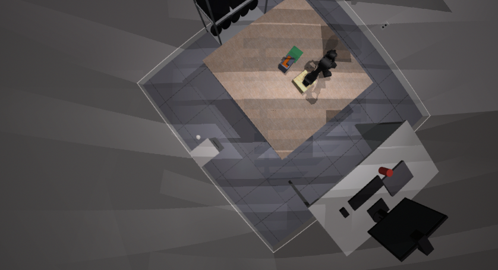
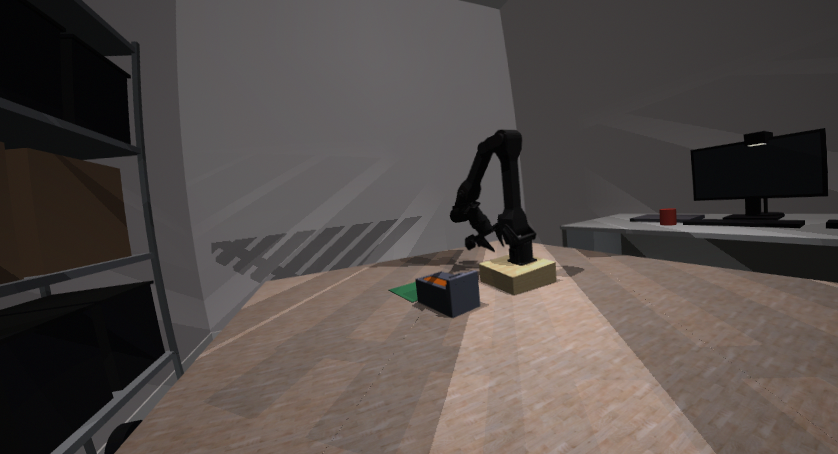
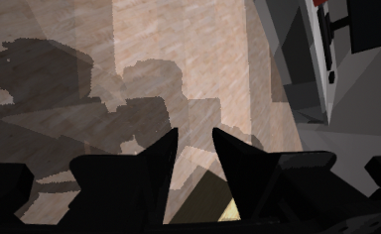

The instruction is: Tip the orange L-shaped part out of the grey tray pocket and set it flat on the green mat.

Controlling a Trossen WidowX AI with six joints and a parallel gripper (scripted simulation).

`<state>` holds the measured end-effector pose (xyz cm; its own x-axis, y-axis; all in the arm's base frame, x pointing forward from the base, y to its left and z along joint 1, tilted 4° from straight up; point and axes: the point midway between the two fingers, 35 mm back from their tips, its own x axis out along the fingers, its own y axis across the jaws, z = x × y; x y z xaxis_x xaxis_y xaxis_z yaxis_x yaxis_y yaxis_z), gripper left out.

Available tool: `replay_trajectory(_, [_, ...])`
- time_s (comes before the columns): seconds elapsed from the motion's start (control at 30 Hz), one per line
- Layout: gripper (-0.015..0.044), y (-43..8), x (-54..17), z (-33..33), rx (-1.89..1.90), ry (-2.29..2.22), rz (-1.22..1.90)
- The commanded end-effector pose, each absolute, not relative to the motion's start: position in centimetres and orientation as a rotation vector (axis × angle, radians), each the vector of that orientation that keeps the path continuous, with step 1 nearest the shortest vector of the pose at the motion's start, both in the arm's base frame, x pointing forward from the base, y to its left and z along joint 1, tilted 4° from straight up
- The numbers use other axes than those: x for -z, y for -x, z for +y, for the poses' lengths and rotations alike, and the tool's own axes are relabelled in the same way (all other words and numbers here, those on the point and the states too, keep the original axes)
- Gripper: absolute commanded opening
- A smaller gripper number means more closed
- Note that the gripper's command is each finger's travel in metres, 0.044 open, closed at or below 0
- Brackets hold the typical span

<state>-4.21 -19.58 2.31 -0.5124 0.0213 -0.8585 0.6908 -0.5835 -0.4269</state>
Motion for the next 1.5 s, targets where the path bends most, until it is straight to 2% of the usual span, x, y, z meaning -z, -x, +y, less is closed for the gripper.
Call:
replay_trajectory(0.0, [0.0180,-1.1,-3.3,-21.0,1.870,-1.086,1.193])
replay_trajectory(0.37, [0.0180,-14.9,-6.1,-17.7,1.190,-0.722,1.362])
replay_trajectory(0.73, [0.0180,-24.8,-10.4,-5.9,0.433,-0.265,1.468])
replay_trajectory(1.07, [0.0180,-25.7,-14.5,7.3,-0.199,0.123,1.473])
replay_trajectory(1.3, [0.0180,-25.7,-14.3,7.6,-0.210,0.130,1.473])
replay_trajectory(1.47, [0.0180,-26.2,-10.5,7.9,-0.210,0.130,1.472])
